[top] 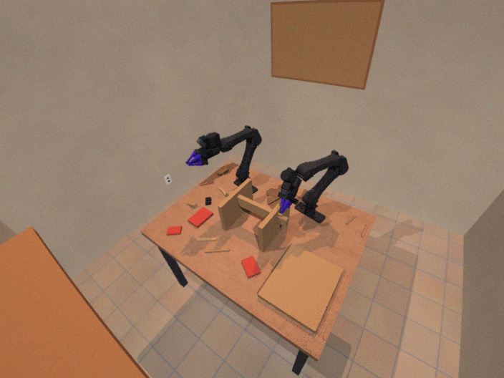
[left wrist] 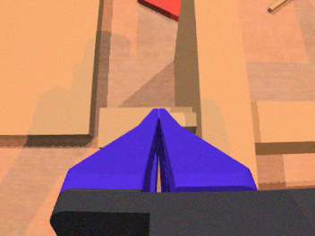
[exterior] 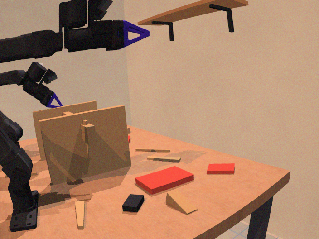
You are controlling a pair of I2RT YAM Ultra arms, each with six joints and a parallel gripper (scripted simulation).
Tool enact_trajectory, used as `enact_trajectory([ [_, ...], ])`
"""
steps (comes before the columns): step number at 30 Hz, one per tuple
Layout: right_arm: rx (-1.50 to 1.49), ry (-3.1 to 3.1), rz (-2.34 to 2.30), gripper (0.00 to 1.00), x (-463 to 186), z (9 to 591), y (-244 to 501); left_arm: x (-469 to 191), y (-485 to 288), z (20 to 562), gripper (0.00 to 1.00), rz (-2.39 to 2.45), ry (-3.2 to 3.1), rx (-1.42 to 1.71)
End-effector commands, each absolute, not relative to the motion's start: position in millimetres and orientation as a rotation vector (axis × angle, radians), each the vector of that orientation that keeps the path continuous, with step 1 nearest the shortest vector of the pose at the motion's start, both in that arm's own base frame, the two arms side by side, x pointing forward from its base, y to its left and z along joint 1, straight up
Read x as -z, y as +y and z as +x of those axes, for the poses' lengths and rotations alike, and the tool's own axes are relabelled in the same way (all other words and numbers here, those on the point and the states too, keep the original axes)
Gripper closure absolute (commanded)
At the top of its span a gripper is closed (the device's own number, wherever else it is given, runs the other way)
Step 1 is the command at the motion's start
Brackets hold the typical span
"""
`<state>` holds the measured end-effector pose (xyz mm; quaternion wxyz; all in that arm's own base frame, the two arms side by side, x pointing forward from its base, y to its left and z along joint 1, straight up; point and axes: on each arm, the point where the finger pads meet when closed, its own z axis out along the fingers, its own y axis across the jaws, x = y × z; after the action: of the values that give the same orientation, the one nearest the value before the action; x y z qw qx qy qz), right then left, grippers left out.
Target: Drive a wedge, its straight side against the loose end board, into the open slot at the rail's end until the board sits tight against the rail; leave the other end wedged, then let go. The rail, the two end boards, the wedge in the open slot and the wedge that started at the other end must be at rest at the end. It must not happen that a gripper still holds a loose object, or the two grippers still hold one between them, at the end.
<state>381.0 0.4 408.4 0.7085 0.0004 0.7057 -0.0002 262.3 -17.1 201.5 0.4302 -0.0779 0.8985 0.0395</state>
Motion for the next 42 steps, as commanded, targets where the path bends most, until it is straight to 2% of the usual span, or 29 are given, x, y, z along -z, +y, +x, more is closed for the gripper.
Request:
enact_trajectory([
  [1,-0.006,1.543,0.003,0.8,-415.8,382.5,2.4,-205.1,-12.6,259.9,1.0,-0.208,2.206,-0.092],
  [13,-0.006,1.543,0.003,0.8,-415.8,382.5,2.4,-195.7,-12.6,260.7,1.0,-0.204,2.221,-0.101],
  [16,-0.006,1.543,0.003,0.8,-415.8,382.5,2.4,-167.5,-15.8,256.0,1.0,-0.166,2.327,-0.135],
  [30,-0.006,1.543,0.003,0.8,-415.8,382.5,2.4,-120.9,-11.1,224.2,1.0,-0.127,2.505,-0.182],
  [42,-0.006,1.543,0.003,0.8,-415.8,382.5,2.4,-120.8,-8.6,211.3,1.0,-0.138,2.478,-0.164],
])
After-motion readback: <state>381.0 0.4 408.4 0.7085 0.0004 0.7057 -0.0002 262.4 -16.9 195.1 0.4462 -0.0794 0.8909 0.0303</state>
